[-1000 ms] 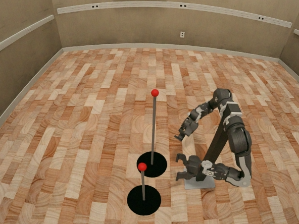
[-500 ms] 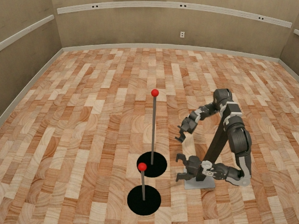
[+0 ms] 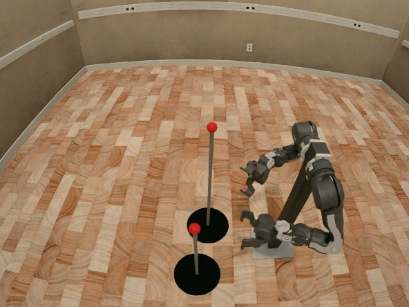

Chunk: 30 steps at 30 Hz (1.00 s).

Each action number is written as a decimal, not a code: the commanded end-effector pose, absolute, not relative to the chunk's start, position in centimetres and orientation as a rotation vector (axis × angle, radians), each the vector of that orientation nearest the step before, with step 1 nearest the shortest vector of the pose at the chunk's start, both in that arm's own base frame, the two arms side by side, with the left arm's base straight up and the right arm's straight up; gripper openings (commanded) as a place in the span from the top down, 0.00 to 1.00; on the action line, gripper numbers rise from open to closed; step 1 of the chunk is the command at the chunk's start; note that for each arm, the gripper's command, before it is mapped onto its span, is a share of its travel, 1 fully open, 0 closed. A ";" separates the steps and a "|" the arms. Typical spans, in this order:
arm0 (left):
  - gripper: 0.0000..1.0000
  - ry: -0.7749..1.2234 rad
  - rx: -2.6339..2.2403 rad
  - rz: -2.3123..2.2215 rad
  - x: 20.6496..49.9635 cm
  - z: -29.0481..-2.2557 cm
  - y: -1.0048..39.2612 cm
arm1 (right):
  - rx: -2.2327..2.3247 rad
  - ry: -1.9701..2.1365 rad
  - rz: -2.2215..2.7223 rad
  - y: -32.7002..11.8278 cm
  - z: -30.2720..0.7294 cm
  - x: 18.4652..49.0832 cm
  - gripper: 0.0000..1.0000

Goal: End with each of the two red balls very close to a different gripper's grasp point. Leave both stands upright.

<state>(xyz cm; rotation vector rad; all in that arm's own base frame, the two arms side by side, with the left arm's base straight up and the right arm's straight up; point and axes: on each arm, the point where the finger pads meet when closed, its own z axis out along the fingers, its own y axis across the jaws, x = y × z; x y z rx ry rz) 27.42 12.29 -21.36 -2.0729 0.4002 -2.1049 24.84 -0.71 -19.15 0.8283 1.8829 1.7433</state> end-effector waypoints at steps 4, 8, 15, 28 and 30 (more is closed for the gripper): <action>0.00 0.370 -2.078 -2.114 27.4 -21.5 12.5 | 0.913 1.806 1.811 -1.3 -19.3 24.9 0.00; 0.00 0.353 -2.086 -2.120 27.4 -21.7 12.4 | 0.990 1.743 1.857 -1.9 -19.6 25.0 0.00; 0.00 0.331 -2.095 -2.128 27.4 -21.9 12.4 | 1.086 1.659 1.911 -2.6 -19.9 25.2 0.00; 0.00 0.274 -2.120 -2.150 27.3 -22.4 12.3 | 1.328 1.419 2.036 -4.4 -20.9 25.5 0.00; 0.00 0.266 -2.125 -2.151 27.3 -22.6 12.3 | 1.364 1.380 2.052 -4.6 -21.0 25.6 0.00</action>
